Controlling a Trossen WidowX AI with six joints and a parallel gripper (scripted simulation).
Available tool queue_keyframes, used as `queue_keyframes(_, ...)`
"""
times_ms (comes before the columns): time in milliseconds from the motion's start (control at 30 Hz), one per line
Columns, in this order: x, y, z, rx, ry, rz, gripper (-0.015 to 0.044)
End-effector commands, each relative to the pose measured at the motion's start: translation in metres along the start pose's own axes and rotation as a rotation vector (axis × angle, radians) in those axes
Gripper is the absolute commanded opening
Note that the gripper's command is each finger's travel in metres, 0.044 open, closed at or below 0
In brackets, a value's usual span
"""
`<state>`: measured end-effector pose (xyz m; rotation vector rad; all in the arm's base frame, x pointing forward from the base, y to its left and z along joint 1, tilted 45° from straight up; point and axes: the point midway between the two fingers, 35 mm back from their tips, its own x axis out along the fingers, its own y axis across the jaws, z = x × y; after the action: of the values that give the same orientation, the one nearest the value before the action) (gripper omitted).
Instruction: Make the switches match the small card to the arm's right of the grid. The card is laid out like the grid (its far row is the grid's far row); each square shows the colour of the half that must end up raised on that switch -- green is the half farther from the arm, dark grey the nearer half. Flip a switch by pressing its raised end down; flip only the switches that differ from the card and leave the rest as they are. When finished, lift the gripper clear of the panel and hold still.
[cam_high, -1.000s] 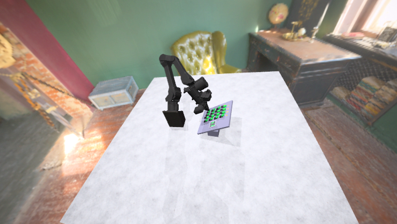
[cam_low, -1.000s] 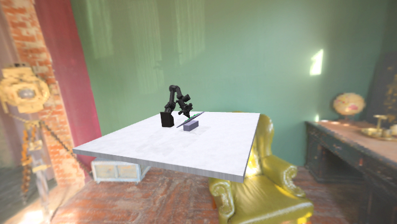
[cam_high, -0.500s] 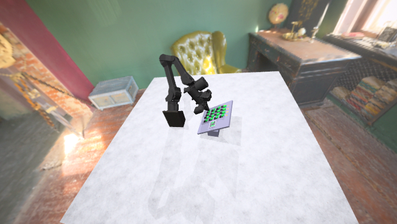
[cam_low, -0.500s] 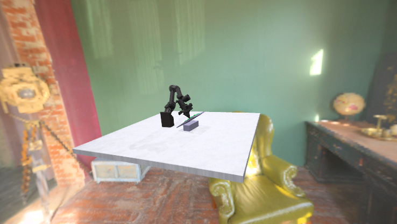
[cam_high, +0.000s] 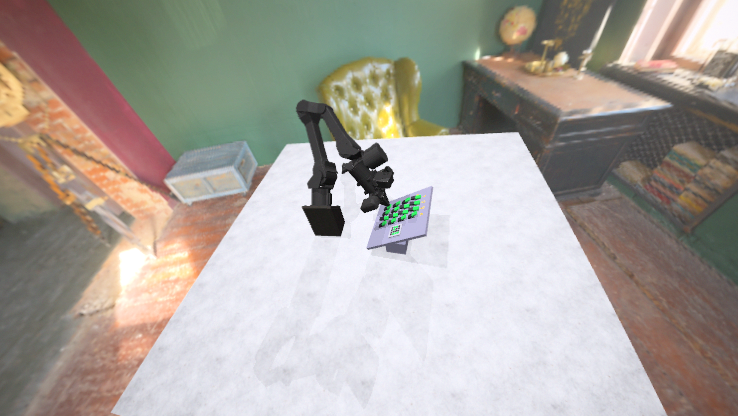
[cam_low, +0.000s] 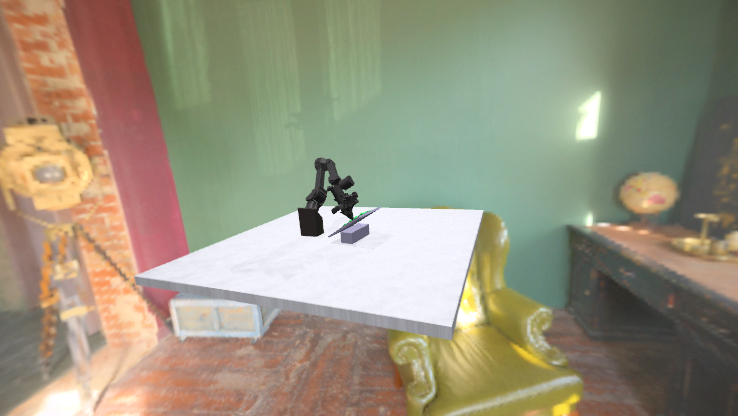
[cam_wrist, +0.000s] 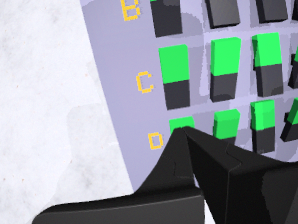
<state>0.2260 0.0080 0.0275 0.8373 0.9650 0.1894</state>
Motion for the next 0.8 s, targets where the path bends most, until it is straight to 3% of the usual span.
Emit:
queue_keyframes(0,0.0008,-0.0006,0.0002,0.002,-0.001,-0.004,0.0)
queue_keyframes(767,0.0039,-0.0006,0.0003,0.002,-0.002,-0.004,0.0)
